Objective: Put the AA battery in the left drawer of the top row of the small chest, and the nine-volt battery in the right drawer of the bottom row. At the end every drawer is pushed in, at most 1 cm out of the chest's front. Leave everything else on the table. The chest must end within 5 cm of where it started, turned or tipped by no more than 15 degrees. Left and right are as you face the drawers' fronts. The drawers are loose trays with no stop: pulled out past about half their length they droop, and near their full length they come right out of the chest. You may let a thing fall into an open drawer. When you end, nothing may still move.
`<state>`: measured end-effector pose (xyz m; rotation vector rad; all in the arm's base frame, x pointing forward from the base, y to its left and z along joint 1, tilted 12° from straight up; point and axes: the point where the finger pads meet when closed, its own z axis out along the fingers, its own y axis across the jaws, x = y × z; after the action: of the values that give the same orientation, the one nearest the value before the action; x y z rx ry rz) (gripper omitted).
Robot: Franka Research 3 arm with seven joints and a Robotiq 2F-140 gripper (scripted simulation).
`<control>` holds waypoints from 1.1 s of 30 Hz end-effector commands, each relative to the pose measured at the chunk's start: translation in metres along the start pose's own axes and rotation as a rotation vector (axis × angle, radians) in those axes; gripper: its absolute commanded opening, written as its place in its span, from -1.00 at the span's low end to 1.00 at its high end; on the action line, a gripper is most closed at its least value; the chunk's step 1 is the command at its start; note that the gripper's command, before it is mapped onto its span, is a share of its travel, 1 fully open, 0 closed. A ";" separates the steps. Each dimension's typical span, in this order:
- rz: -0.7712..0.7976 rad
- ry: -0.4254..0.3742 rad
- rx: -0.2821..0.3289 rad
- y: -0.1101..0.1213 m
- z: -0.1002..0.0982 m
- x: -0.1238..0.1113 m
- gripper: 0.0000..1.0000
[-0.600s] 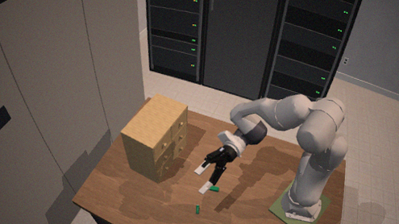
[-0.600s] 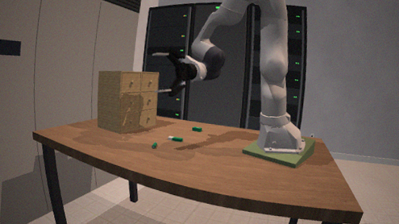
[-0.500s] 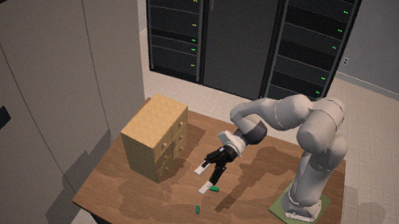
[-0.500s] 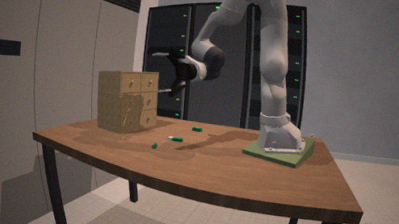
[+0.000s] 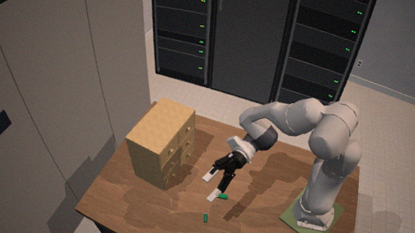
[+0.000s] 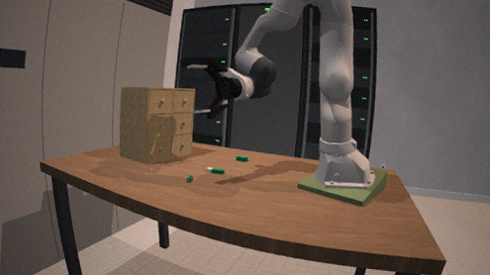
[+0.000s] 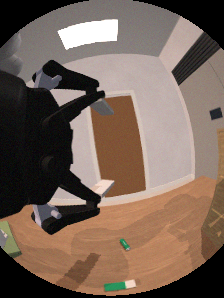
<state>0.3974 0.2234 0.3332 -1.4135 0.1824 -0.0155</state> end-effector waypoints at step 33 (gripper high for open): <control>-0.249 -0.258 -1.303 -0.029 -0.101 0.002 1.00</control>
<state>0.3771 0.1383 0.3445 -2.5917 -0.4215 0.1038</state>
